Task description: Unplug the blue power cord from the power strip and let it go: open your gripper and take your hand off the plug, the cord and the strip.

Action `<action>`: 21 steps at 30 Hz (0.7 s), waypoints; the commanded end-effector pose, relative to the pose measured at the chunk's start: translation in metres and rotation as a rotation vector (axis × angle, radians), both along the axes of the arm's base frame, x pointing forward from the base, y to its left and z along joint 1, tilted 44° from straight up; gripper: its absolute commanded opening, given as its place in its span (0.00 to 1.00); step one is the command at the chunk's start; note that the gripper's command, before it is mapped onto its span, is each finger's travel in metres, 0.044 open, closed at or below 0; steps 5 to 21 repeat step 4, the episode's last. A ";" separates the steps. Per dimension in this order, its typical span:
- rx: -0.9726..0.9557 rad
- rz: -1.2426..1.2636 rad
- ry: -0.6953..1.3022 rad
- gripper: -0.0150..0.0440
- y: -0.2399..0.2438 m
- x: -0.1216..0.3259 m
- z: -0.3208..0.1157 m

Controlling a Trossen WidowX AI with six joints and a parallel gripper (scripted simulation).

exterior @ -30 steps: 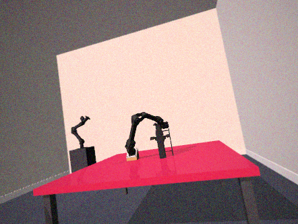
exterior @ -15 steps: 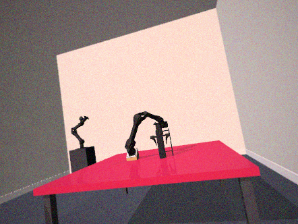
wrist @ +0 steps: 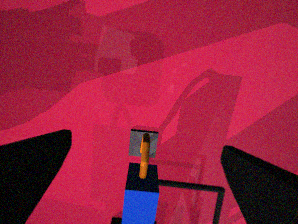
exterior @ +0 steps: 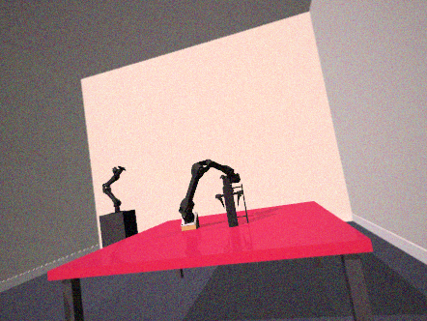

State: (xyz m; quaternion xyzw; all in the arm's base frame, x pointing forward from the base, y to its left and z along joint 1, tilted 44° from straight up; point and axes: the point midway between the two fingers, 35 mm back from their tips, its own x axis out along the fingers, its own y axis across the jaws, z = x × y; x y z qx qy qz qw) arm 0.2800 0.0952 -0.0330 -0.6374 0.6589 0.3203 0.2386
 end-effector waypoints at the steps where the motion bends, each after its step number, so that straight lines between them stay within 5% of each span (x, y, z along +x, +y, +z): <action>1: 0.005 -0.005 -0.003 1.00 0.001 0.000 0.000; 21: 0.005 -0.005 -0.003 1.00 0.001 0.000 0.000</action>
